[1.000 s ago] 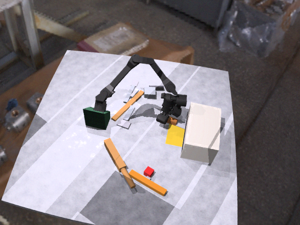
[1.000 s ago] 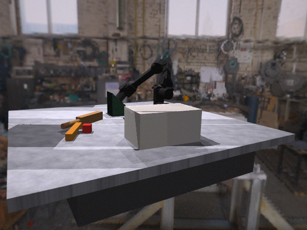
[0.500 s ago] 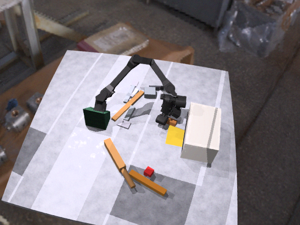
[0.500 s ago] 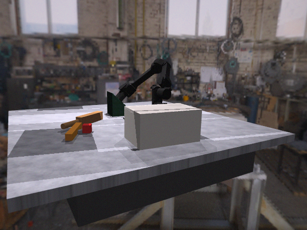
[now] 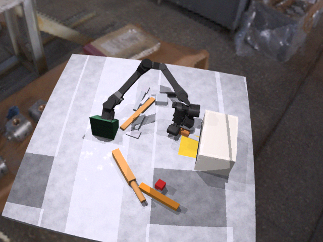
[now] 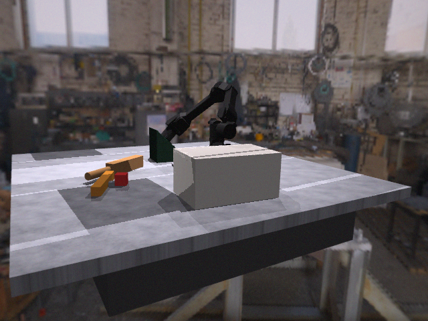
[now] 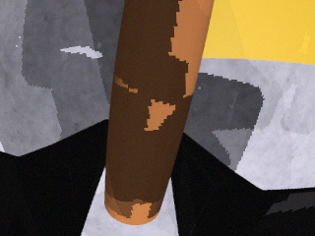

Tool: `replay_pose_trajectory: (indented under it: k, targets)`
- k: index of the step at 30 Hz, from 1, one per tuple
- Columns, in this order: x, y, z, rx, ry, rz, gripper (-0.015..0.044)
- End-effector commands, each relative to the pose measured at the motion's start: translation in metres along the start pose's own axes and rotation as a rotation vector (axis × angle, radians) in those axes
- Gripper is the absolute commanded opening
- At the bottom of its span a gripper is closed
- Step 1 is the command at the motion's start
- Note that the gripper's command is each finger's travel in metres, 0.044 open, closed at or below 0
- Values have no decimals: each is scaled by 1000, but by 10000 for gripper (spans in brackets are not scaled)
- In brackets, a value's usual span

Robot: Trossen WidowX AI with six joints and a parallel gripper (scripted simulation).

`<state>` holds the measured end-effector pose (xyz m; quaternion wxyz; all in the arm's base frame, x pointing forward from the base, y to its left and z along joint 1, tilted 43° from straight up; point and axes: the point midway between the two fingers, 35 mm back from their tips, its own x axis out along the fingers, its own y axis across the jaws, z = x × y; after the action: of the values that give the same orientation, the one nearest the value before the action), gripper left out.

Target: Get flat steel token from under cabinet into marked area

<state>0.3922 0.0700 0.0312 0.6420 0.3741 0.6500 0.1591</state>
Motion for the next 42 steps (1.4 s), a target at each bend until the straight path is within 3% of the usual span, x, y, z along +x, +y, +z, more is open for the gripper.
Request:
replay_pose_trajectory:
  k: [1,42]
  targets:
    - [1,-7,0,6,-1,-14,0]
    - [1,-3,-33,7,1,-14,0]
